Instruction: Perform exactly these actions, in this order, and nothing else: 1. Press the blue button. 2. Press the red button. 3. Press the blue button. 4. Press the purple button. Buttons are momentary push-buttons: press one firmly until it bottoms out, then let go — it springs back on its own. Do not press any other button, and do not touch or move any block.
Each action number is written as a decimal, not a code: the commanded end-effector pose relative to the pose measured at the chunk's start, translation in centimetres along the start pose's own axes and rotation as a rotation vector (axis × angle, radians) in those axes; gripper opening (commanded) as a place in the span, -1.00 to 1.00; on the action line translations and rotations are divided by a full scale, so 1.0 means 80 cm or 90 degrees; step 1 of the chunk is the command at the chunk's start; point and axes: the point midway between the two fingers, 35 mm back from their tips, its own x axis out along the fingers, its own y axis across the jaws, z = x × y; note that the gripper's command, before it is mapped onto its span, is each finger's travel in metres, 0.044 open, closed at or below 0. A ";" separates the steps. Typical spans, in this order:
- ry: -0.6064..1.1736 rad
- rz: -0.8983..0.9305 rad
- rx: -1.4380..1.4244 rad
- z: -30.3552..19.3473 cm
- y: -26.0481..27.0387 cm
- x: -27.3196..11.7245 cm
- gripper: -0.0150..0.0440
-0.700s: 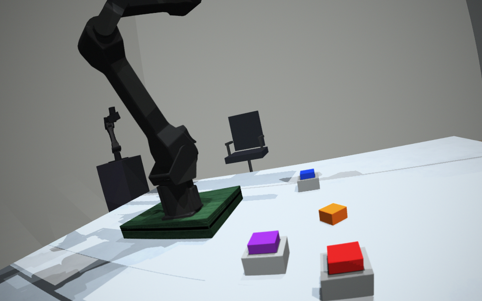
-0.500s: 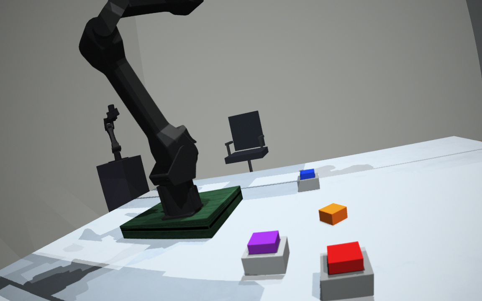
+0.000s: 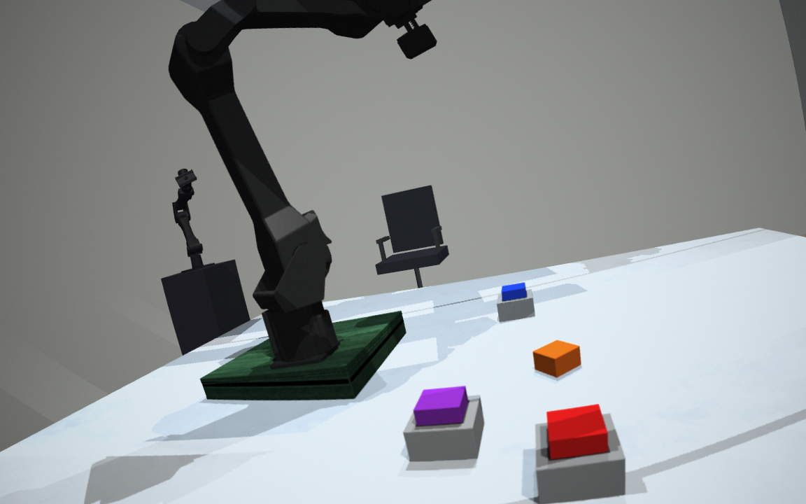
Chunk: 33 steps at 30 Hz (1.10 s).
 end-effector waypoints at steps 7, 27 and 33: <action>-0.160 -0.362 0.031 0.077 -0.196 -0.055 0.86; 0.041 -1.150 0.159 0.003 -0.389 -0.354 0.86; 0.093 -1.198 0.181 -0.010 -0.385 -0.377 0.86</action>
